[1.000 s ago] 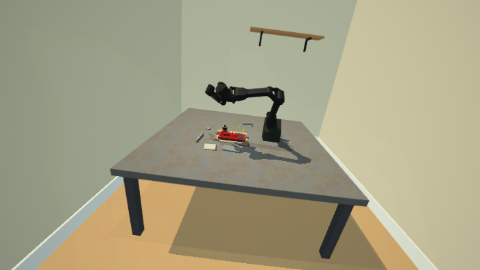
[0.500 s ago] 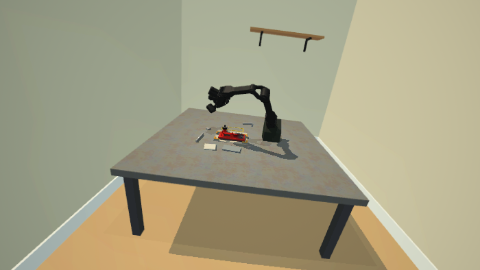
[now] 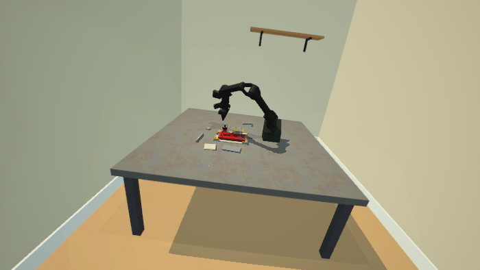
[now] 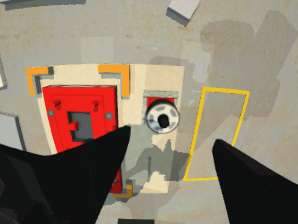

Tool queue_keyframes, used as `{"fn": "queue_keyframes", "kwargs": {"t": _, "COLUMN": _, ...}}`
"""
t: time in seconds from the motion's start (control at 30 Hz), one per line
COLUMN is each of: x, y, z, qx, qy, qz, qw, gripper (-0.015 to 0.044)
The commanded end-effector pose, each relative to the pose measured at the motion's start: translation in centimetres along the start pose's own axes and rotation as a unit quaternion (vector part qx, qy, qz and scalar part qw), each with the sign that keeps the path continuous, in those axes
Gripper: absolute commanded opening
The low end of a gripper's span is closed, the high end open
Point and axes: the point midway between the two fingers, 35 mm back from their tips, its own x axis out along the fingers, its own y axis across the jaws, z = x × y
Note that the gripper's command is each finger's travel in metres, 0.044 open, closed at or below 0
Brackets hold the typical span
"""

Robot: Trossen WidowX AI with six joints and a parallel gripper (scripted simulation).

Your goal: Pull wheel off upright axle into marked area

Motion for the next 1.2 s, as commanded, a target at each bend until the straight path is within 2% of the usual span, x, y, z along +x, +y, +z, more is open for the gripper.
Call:
{"fn": "queue_keyframes", "kwargs": {"t": 0.0, "x": 0.3, "y": -0.3, "z": -0.4, "qx": -0.033, "qy": 0.006, "qz": 0.055, "qw": 0.998, "gripper": 0.0300}}
{"fn": "queue_keyframes", "kwargs": {"t": 0.5, "x": 0.5, "y": -0.4, "z": -1.4, "qx": -0.033, "qy": 0.006, "qz": 0.055, "qw": 0.998, "gripper": 0.0300}}
{"fn": "queue_keyframes", "kwargs": {"t": 0.87, "x": 7.3, "y": 0.3, "z": -1.5, "qx": -0.033, "qy": 0.006, "qz": 0.056, "qw": 0.998, "gripper": 0.0300}}
{"fn": "queue_keyframes", "kwargs": {"t": 1.03, "x": 7.8, "y": 0.3, "z": -1.6, "qx": -0.033, "qy": 0.006, "qz": 0.056, "qw": 0.998, "gripper": 0.0300}}
{"fn": "queue_keyframes", "kwargs": {"t": 1.17, "x": 7.6, "y": 0.4, "z": -1.5, "qx": -0.038, "qy": 0.011, "qz": 0.054, "qw": 0.998, "gripper": 0.0195}}
